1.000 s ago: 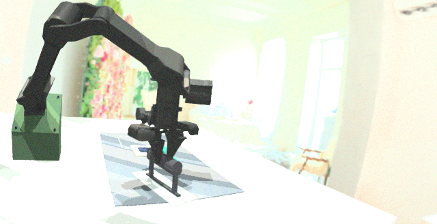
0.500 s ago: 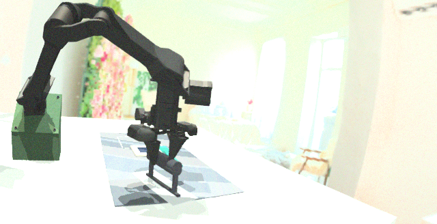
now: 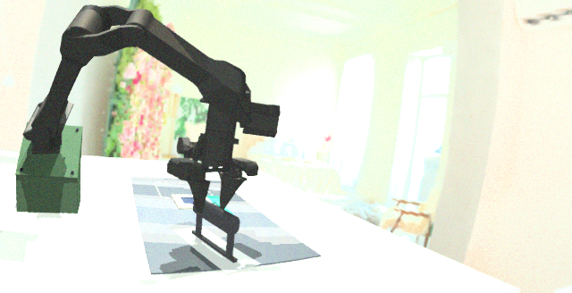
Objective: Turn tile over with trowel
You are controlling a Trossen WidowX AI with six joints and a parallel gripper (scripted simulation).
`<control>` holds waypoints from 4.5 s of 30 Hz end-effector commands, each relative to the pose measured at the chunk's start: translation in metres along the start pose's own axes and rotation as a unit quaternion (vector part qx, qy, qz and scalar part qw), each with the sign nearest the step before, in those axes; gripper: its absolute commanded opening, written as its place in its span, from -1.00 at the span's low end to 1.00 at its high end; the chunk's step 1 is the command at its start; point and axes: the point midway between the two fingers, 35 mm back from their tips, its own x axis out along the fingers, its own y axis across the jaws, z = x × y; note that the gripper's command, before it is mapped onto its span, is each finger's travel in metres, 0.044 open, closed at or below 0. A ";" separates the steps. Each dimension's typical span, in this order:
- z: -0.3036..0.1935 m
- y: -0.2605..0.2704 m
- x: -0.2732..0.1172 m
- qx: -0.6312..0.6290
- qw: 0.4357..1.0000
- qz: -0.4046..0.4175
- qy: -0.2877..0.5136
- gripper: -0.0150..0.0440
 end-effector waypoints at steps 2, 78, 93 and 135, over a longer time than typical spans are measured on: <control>-0.003 -0.002 -0.029 0.004 1.000 -0.008 0.006 0.42; -0.012 0.027 -0.002 0.780 0.578 -0.131 -0.200 0.53; -0.001 0.029 0.004 0.881 0.360 -0.116 -0.285 0.53; 0.017 0.029 0.013 0.903 -0.044 -0.031 -0.426 0.53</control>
